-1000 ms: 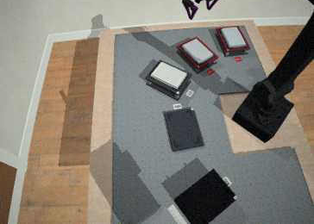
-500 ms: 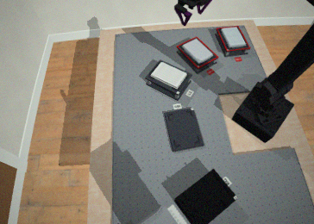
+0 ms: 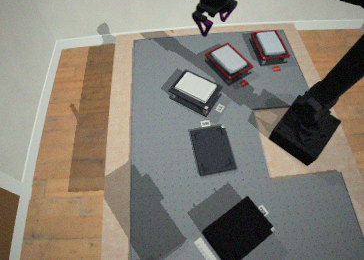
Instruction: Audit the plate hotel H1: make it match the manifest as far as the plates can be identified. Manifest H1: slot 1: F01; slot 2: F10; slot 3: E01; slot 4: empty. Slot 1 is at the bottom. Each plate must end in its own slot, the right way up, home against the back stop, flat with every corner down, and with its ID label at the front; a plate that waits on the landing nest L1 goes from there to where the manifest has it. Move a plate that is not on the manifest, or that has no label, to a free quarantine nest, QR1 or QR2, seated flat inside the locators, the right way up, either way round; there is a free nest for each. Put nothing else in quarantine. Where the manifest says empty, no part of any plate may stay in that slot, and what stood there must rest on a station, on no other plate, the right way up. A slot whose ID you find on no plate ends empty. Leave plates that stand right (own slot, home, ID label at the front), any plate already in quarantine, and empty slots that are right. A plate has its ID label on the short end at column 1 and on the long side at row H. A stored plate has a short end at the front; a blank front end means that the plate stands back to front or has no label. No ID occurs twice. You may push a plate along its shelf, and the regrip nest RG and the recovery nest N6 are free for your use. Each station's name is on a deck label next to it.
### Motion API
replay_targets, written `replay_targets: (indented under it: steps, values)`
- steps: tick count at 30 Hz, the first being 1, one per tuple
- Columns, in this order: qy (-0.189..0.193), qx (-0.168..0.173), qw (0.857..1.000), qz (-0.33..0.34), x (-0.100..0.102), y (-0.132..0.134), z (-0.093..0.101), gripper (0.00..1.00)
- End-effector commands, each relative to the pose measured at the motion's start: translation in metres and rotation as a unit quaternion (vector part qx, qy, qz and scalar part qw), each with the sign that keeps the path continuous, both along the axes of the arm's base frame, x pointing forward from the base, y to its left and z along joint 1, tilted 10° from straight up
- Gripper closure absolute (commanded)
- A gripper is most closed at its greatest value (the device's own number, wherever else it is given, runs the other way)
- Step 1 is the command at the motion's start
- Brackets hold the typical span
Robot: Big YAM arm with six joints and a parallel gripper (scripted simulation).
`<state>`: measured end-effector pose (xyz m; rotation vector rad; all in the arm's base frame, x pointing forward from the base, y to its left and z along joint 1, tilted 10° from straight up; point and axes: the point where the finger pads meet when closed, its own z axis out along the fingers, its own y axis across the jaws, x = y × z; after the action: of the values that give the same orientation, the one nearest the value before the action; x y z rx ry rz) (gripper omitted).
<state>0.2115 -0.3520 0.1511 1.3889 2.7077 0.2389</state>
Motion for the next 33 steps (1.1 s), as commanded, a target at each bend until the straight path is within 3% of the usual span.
replay_targets:
  steps: [1, 9, 20, 21, 23, 33]
  values:
    - [-0.007, -0.009, 0.999, 0.032, 0.01, 0.013, 0.012, 0.0]
    - [-0.015, -0.02, 0.995, 0.1, 0.024, 0.027, 0.015, 0.0]
    - [-0.014, -0.017, 0.996, 0.09, 0.043, 0.049, 0.02, 0.0]
    - [-0.008, -0.007, 0.996, 0.09, 0.046, 0.051, 0.012, 0.0]
    - [-0.014, -0.018, 0.996, 0.09, 0.05, 0.056, 0.022, 0.0]
    - [-0.014, -0.016, 0.996, 0.09, 0.072, 0.08, 0.027, 0.0]
